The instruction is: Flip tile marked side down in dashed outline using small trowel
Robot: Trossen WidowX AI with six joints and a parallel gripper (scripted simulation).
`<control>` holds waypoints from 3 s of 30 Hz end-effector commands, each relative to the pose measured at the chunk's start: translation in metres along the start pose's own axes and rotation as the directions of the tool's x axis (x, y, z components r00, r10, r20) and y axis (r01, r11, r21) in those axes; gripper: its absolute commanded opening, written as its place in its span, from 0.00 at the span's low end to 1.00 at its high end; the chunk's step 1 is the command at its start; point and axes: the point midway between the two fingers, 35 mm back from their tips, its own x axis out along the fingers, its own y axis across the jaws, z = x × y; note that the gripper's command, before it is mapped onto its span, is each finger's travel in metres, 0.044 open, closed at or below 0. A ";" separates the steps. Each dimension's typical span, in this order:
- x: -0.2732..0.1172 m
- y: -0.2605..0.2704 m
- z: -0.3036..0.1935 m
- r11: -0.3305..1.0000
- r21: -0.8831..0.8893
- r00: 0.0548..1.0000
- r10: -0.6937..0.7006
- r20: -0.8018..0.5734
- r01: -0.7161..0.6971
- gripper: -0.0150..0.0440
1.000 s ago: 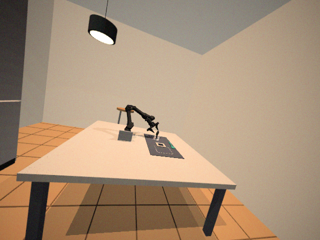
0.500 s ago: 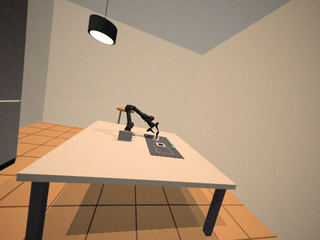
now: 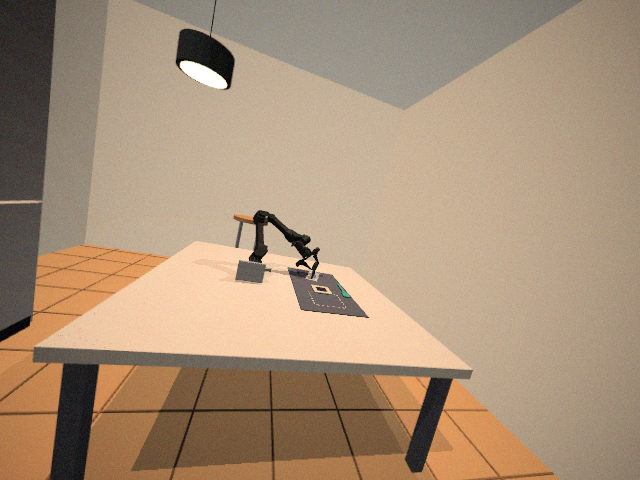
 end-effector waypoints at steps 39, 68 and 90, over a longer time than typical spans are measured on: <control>0.030 0.001 -0.001 1.000 -0.002 1.000 0.000 -0.001 0.000 0.30; 0.022 -0.057 -0.042 0.998 -0.063 0.988 0.032 0.154 -0.023 0.25; 0.035 -0.054 -0.089 0.989 -0.150 0.949 0.044 0.311 0.004 0.25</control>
